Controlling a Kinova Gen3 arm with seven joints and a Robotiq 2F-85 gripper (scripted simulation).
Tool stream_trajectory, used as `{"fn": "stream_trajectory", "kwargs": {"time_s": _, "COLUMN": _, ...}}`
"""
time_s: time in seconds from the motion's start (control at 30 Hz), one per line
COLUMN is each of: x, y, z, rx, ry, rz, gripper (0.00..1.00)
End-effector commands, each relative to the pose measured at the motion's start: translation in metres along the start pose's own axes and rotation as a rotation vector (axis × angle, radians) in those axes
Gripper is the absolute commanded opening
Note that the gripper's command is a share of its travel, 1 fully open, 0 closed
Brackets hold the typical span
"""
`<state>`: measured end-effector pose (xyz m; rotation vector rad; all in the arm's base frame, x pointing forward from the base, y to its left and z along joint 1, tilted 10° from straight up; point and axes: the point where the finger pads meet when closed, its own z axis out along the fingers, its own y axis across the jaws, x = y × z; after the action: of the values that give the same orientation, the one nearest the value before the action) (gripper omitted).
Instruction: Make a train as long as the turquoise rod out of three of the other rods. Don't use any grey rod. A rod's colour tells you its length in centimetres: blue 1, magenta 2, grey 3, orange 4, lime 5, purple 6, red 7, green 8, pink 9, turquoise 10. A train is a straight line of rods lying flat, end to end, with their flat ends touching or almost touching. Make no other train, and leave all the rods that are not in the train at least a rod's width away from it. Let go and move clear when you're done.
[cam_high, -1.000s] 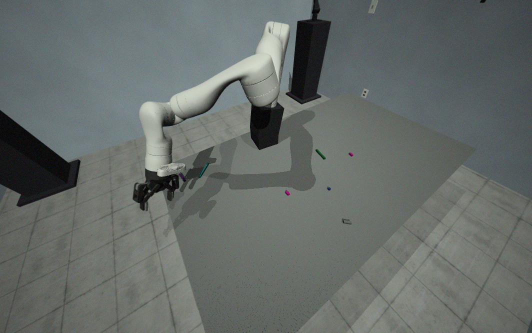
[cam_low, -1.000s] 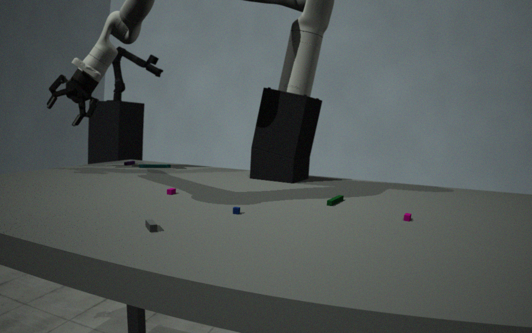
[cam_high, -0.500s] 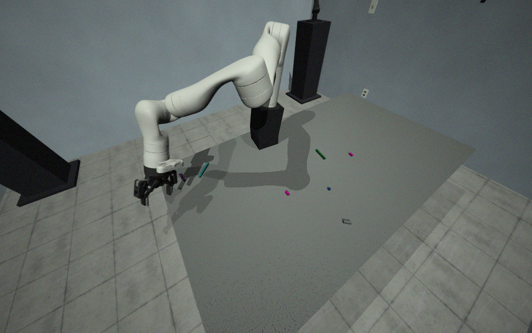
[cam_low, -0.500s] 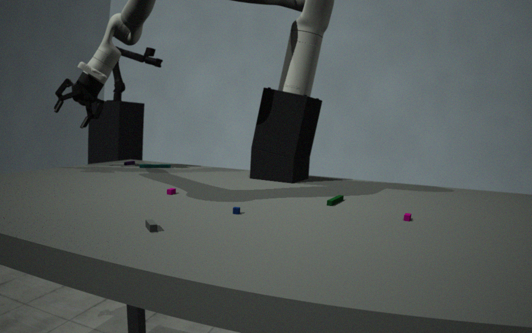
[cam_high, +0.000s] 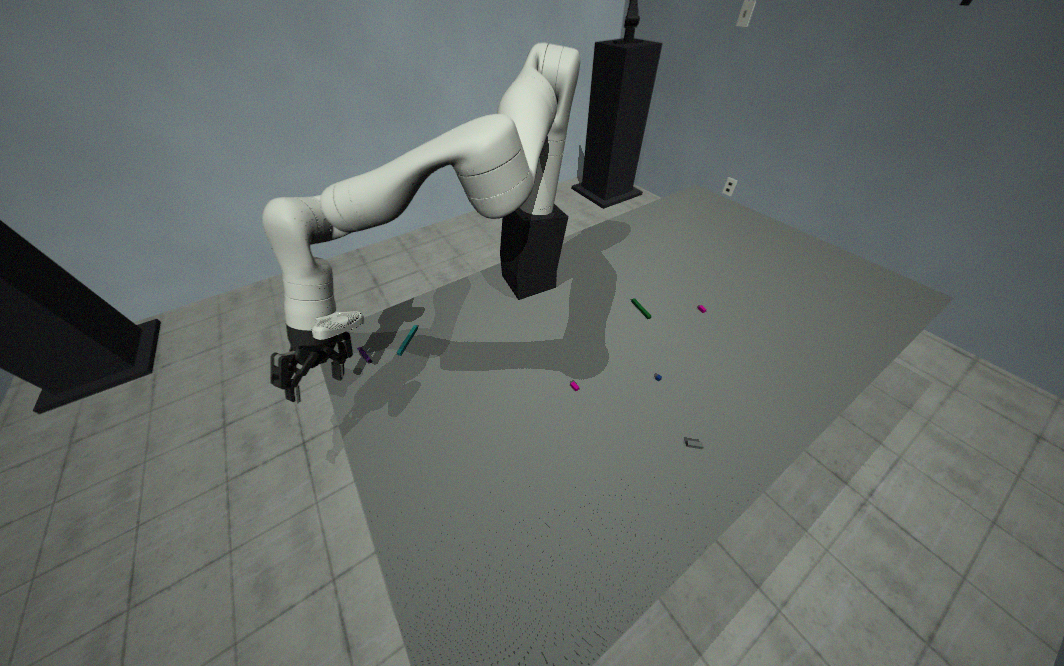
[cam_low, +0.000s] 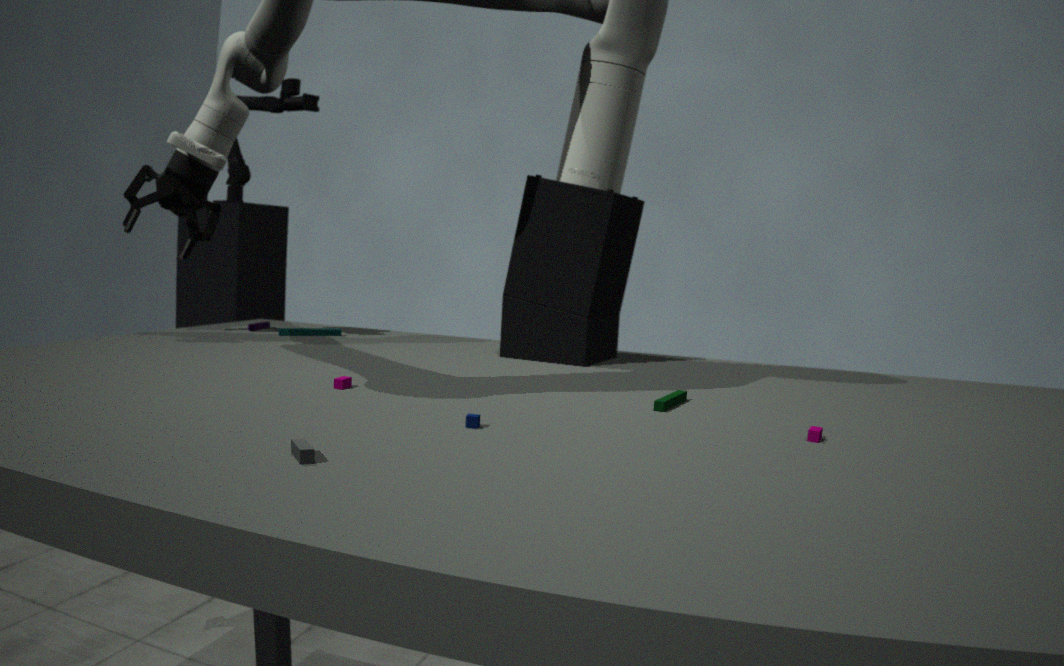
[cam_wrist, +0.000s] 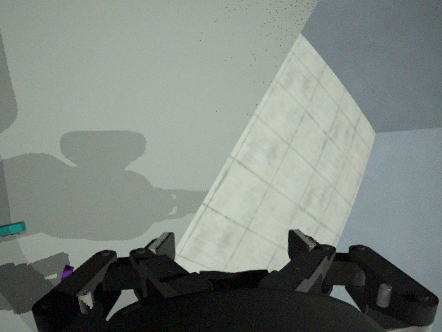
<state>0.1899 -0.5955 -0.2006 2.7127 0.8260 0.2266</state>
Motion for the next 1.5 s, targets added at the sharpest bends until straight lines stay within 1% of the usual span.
{"fn": "stream_trajectory", "kwargs": {"time_s": 0.0, "x": -0.005, "y": -0.002, "z": 0.0, "rx": 0.0, "ry": -0.003, "rz": 0.006, "gripper": 1.0}}
{"fn": "stream_trajectory", "kwargs": {"time_s": 0.1, "x": -0.005, "y": -0.002, "z": 0.0, "rx": 0.0, "ry": -0.003, "rz": 0.006, "gripper": 1.0}}
{"fn": "stream_trajectory", "kwargs": {"time_s": 0.13, "x": -0.016, "y": -0.013, "z": -0.001, "rx": 0.027, "ry": -0.004, "rz": -0.013, "gripper": 1.0}}
{"fn": "stream_trajectory", "kwargs": {"time_s": 0.37, "x": -0.016, "y": -0.013, "z": -0.001, "rx": 0.027, "ry": -0.004, "rz": -0.013, "gripper": 1.0}}
{"fn": "stream_trajectory", "kwargs": {"time_s": 0.4, "x": -0.026, "y": -0.024, "z": -0.001, "rx": 0.054, "ry": -0.004, "rz": -0.031, "gripper": 1.0}}
{"fn": "stream_trajectory", "kwargs": {"time_s": 0.63, "x": -0.026, "y": -0.024, "z": -0.001, "rx": 0.054, "ry": -0.004, "rz": -0.031, "gripper": 1.0}}
{"fn": "stream_trajectory", "kwargs": {"time_s": 0.67, "x": -0.036, "y": -0.036, "z": -0.002, "rx": 0.08, "ry": -0.003, "rz": -0.047, "gripper": 1.0}}
{"fn": "stream_trajectory", "kwargs": {"time_s": 0.93, "x": -0.036, "y": -0.036, "z": -0.002, "rx": 0.08, "ry": -0.003, "rz": -0.047, "gripper": 1.0}}
{"fn": "stream_trajectory", "kwargs": {"time_s": 0.97, "x": -0.045, "y": -0.047, "z": -0.003, "rx": 0.106, "ry": -0.001, "rz": -0.063, "gripper": 1.0}}
{"fn": "stream_trajectory", "kwargs": {"time_s": 1.2, "x": -0.045, "y": -0.047, "z": -0.003, "rx": 0.106, "ry": -0.001, "rz": -0.063, "gripper": 1.0}}
{"fn": "stream_trajectory", "kwargs": {"time_s": 1.23, "x": -0.053, "y": -0.058, "z": -0.004, "rx": 0.131, "ry": 0.001, "rz": -0.077, "gripper": 1.0}}
{"fn": "stream_trajectory", "kwargs": {"time_s": 1.47, "x": -0.053, "y": -0.058, "z": -0.004, "rx": 0.131, "ry": 0.001, "rz": -0.077, "gripper": 1.0}}
